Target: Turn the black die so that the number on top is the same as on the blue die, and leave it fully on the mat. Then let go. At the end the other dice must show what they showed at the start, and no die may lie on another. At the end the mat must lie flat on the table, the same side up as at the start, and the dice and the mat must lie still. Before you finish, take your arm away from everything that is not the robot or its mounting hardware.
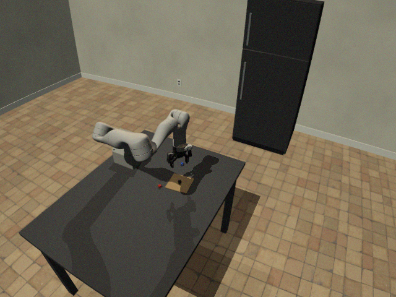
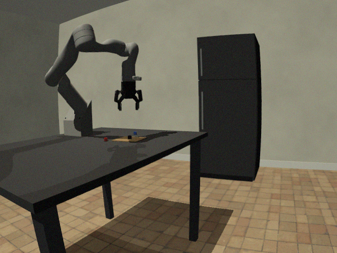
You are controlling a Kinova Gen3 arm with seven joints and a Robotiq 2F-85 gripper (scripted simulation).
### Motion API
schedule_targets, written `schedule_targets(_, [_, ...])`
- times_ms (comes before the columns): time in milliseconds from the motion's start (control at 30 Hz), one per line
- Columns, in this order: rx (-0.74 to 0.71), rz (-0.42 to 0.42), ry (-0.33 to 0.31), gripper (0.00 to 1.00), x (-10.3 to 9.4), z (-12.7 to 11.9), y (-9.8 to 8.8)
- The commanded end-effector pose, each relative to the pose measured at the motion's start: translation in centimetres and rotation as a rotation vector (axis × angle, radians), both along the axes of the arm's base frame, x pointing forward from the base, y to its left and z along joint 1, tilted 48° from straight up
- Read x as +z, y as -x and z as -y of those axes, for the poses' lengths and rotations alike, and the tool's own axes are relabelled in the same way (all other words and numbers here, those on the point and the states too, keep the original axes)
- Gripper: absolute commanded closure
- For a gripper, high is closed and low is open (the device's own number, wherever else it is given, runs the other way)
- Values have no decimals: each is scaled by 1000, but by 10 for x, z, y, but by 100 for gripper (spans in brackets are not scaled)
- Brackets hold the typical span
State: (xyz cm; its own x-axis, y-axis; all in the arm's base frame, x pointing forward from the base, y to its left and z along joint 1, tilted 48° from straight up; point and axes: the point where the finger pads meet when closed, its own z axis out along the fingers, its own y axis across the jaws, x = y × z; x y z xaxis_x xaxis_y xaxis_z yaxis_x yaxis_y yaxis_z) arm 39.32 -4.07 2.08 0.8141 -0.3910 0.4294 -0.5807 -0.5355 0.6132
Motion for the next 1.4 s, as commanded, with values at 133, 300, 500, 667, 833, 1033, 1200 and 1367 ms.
schedule_targets(133, [6,7,-2,0,12,-15,-2])
schedule_targets(300, [6,7,-2,0,20,-24,-2])
schedule_targets(500, [6,7,-2,0,27,-32,-2])
schedule_targets(667, [6,7,-2,0,28,-33,-2])
schedule_targets(833, [6,7,-2,0,28,-33,-2])
schedule_targets(1033, [6,7,-2,0,28,-33,-2])
schedule_targets(1200, [6,7,-2,0,28,-33,-2])
schedule_targets(1367, [6,7,-2,0,28,-33,-2])
